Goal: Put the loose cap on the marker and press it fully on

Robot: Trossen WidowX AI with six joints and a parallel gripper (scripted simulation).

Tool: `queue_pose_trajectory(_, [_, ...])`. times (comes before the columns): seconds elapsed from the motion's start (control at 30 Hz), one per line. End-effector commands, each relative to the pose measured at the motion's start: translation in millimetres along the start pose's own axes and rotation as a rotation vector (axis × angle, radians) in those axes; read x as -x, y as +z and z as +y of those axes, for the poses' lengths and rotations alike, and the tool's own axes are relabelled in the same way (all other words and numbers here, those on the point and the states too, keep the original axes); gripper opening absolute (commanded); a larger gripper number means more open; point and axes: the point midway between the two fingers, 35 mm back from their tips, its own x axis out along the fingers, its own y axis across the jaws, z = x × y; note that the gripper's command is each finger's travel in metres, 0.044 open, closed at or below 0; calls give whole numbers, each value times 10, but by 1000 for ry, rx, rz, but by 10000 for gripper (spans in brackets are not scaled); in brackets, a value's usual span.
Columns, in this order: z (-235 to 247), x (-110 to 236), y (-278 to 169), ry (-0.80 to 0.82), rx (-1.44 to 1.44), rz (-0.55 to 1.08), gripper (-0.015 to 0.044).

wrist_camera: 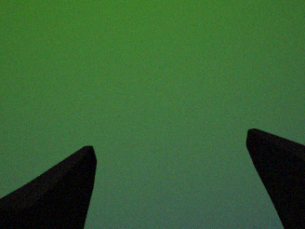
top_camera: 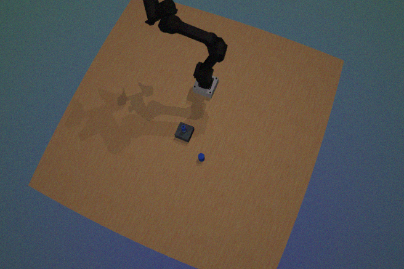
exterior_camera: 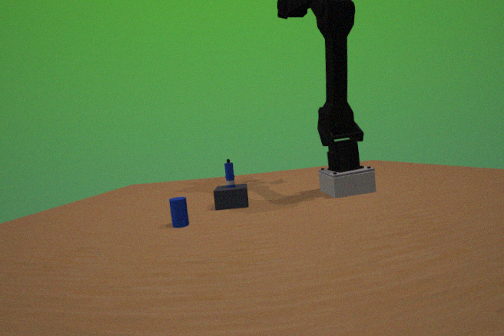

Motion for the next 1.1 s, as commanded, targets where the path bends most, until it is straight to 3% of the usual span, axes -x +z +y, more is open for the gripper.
queue_pose_trajectory(0.0, [11, 3, -3, 4, -1, 1, 374])
queue_pose_trajectory(0.17, [377, 131, -96, 135, -51, 36, 250])
queue_pose_trajectory(0.4, [1226, 639, -301, 446, -178, 154, 250])
queue_pose_trajectory(0.63, [1951, 1421, -474, 743, -301, 327, 250])
queue_pose_trajectory(1.07, [2563, 2904, -649, 1149, -334, 615, 250])
